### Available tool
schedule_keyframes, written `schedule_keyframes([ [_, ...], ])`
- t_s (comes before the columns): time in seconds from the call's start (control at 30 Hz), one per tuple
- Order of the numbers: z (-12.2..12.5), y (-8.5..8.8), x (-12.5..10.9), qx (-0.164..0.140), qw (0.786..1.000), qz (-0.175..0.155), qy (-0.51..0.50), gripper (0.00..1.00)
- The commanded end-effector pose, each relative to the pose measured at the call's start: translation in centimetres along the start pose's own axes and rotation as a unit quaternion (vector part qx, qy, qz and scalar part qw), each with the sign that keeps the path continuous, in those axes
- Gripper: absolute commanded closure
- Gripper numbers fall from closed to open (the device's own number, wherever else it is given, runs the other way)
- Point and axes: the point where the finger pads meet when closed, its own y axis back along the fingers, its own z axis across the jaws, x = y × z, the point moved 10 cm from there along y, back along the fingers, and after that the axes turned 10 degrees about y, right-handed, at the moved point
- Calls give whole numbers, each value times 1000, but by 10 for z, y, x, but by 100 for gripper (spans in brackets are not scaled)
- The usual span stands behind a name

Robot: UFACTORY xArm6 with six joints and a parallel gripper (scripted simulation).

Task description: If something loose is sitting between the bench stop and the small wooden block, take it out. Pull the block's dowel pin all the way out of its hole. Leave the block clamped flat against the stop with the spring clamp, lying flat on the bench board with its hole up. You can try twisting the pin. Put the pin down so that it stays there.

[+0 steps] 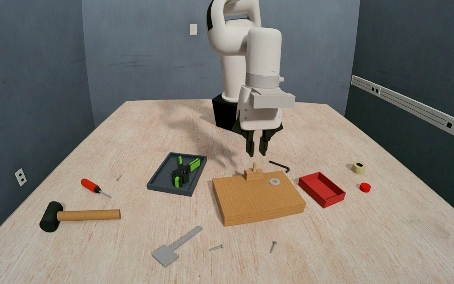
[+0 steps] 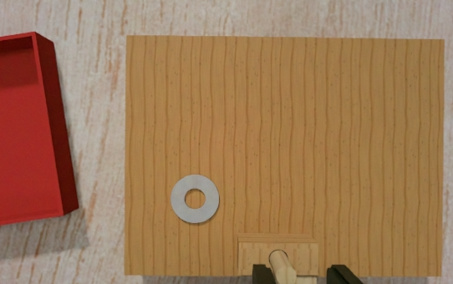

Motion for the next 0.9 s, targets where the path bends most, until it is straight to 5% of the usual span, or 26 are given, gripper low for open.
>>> schedule_keyframes([
  [0.0, 4, 0, 0, 0, 1000, 1, -3, 72],
  [0.17, 22, -3, -3, 2, 1000, 0, -21, 72],
  [0.6, 166, -25, -71, 0, 984, 1, -177, 72],
  [0.8, 184, -28, -82, -1, 983, 2, -184, 72],
  [0.83, 184, -28, -82, -1, 983, 2, -184, 45],
  [0.87, 184, -28, -82, -1, 983, 2, -184, 45],
])
